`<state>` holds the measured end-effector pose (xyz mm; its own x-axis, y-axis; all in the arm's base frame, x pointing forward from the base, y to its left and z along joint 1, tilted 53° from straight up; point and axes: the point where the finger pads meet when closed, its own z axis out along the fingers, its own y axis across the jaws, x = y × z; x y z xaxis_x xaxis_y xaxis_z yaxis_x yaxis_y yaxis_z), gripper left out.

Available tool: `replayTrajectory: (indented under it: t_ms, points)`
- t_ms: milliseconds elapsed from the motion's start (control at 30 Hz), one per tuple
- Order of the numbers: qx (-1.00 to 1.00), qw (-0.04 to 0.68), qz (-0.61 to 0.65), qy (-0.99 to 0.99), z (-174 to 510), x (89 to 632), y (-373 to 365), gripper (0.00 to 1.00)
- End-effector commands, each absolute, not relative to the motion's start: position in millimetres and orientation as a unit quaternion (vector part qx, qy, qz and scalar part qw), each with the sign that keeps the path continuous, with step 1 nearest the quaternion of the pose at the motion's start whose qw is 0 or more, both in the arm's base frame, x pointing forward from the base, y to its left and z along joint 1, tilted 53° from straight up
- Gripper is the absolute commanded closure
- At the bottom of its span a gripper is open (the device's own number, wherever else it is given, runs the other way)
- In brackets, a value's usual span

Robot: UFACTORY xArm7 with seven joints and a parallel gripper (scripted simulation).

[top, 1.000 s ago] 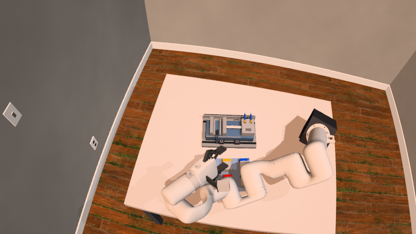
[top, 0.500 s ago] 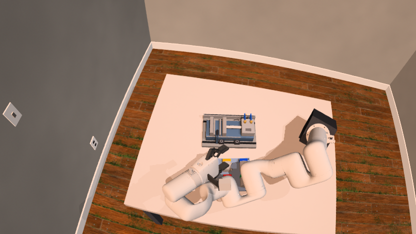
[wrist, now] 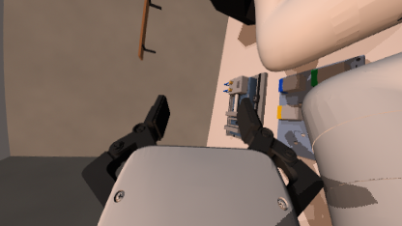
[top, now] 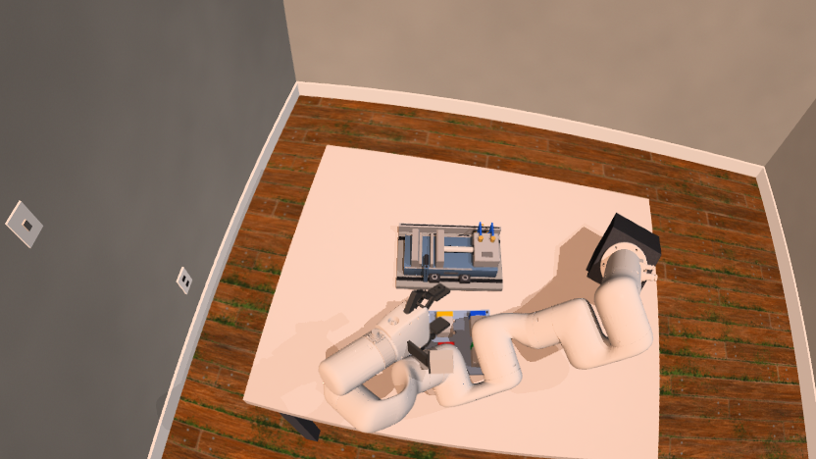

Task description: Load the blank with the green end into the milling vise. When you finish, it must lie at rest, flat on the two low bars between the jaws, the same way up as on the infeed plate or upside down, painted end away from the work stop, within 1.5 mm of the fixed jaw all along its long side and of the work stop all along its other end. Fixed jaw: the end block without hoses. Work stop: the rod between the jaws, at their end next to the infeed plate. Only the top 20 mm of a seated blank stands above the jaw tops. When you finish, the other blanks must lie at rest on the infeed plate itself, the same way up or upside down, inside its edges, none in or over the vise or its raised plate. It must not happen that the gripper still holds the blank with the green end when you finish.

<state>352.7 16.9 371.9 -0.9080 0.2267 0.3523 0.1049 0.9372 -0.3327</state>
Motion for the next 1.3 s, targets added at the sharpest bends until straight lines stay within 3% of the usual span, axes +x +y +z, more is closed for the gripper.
replayTrajectory:
  t_ms: [0,100,133,667,700,1233,1267]
  points:
    - [-0.162,0.194,0.074,-0.965,340,338,13,0.0]
    - [-0.162,0.194,0.074,-0.965,340,338,13,0.0]
    - [-0.095,0.195,0.145,-0.965,369,351,16,0.0]
    - [-0.165,0.194,0.07,-0.964,339,338,13,0.0]
    - [-0.096,0.195,0.144,-0.965,369,351,16,0.0]
    - [-0.166,0.194,0.069,-0.964,338,338,13,0.0]
    - [-0.08,0.189,0.149,-0.967,368,350,16,0.0]
